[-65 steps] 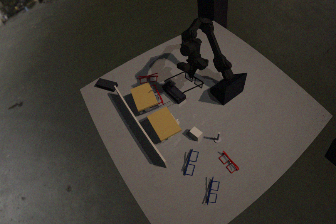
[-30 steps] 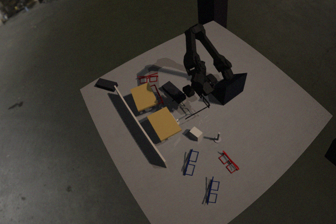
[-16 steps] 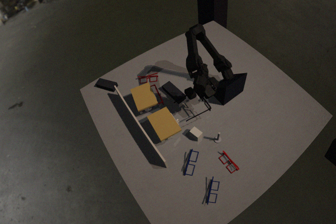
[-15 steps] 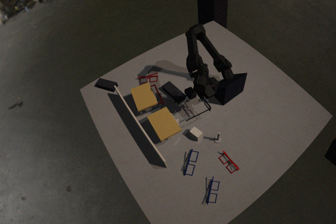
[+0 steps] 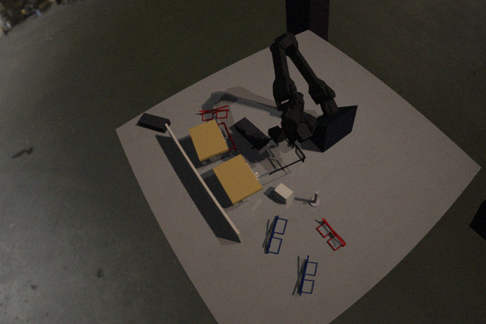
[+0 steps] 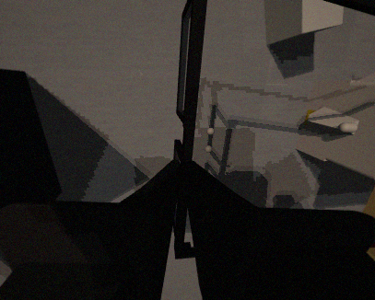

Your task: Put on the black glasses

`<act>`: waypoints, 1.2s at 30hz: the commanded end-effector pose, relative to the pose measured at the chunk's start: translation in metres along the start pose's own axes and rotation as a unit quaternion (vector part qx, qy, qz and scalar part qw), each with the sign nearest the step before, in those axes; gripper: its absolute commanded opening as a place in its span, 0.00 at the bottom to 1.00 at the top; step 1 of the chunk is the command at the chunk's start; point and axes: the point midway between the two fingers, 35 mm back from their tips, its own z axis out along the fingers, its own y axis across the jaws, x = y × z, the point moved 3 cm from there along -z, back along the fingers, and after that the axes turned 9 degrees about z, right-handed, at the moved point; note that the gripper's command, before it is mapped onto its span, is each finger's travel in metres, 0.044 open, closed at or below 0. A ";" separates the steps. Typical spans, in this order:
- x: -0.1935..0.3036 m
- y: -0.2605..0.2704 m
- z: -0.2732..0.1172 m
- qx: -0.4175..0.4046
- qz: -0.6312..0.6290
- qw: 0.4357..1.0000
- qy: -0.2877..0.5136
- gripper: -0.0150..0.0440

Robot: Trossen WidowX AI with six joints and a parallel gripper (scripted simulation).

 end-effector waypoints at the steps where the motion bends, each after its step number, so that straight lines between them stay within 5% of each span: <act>1: 0.000 -0.001 0.005 -0.030 -0.001 0.999 0.015 0.25; 36: 0.003 0.000 0.034 -0.019 0.000 1.000 0.011 0.25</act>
